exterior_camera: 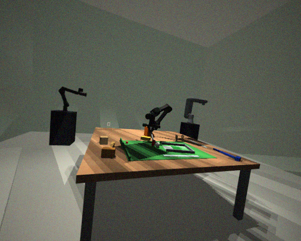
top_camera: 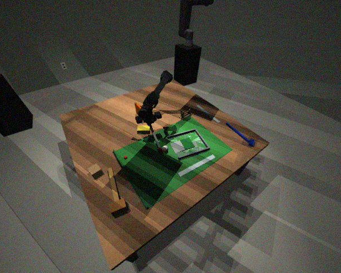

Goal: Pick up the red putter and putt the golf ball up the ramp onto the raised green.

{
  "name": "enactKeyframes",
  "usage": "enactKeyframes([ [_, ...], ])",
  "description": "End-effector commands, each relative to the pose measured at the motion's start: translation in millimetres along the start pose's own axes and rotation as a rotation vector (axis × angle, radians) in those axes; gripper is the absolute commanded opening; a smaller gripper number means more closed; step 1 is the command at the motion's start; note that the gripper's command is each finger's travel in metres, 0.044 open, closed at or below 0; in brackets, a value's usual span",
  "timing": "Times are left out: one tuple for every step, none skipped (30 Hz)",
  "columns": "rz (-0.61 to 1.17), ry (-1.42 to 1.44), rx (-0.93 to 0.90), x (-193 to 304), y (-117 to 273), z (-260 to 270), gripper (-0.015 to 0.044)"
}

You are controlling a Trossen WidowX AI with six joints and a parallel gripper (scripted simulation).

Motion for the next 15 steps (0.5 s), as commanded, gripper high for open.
enactKeyframes([
  [-0.001,-0.017,-0.011,6,-3,14,0.0000],
  [-0.001,-0.017,-0.011,5,-2,14,0.0000],
  [-0.001,-0.017,-0.010,5,0,14,0.0000],
  [-0.001,-0.017,-0.010,5,3,14,0.0000],
  [-0.001,-0.017,-0.010,5,6,13,0.0000],
  [-0.001,-0.017,-0.010,4,10,13,0.0000],
  [-0.001,-0.017,-0.009,4,14,13,0.0000],
  [-0.001,-0.017,-0.009,4,19,13,0.0000],
  [-0.001,-0.017,-0.009,4,24,13,0.0000],
  [-0.001,-0.017,-0.009,4,29,13,0.0000],
  [-0.001,-0.018,-0.008,4,35,13,0.0000],
  [-0.001,-0.018,-0.008,4,40,13,0.0000],
  [-0.001,-0.018,-0.008,5,45,13,0.0000],
  [-0.001,-0.018,-0.009,5,50,13,0.0000],
  [-0.001,-0.018,-0.009,5,54,13,0.0000],
])
Point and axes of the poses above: the point midway between the two fingers, 35 mm back from their tips, its own y axis back along the fingers, its own z axis across the jaws, x = y × z, the point moved 2 cm from there along y, back along the fingers, and after that the axes turned 4 degrees about -y, right-handed, at the moved point
